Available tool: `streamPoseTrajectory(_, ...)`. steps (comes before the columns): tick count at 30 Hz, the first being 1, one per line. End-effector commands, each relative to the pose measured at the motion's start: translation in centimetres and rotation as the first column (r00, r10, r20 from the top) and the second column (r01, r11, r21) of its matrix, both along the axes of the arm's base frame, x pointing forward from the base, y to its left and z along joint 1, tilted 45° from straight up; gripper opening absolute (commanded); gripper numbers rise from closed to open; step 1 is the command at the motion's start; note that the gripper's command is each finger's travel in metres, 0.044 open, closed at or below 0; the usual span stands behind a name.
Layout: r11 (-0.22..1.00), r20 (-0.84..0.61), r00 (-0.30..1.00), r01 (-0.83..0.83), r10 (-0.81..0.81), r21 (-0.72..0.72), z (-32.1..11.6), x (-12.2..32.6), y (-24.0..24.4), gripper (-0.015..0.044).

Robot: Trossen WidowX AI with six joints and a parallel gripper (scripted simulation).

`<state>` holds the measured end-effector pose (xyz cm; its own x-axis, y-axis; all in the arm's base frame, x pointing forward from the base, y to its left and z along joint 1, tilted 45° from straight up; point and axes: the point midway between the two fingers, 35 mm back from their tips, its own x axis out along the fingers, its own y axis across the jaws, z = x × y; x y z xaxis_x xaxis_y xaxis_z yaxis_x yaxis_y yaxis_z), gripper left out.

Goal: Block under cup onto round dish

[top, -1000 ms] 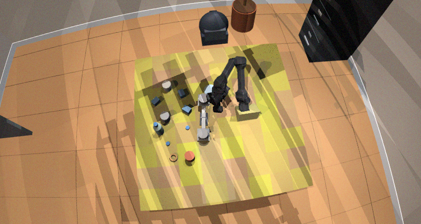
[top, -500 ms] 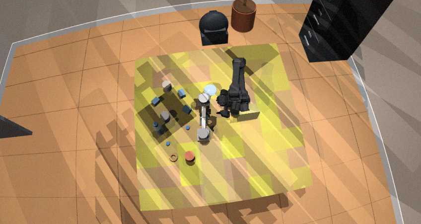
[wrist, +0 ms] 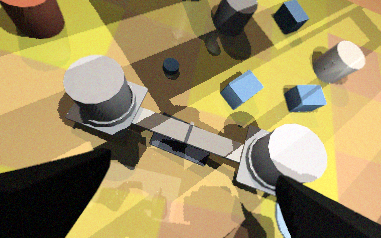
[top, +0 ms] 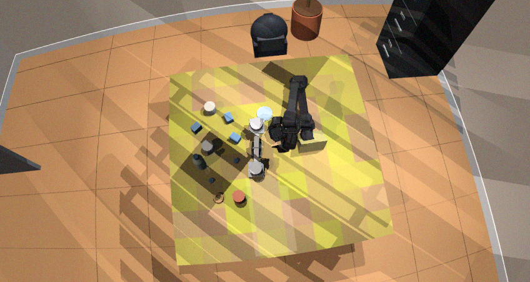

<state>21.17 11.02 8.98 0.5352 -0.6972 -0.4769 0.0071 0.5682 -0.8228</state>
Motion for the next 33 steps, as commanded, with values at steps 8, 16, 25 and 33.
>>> streamPoseTrajectory(8, 0.992, -0.321, 0.947, -0.056, 0.017, -0.113, -2.4, 2.7, 0.8, 0.0440)
streamPoseTrajectory(16, 0.980, -0.554, 0.832, -0.136, 0.035, -0.143, -4.6, 5.0, 0.9, 0.0440)
streamPoseTrajectory(25, 0.963, -0.770, 0.634, -0.245, 0.075, -0.108, -7.5, 7.7, 0.6, 0.0440)
streamPoseTrajectory(33, 0.941, -0.900, 0.415, -0.338, 0.133, -0.017, -10.3, 10.0, -0.1, 0.0440)
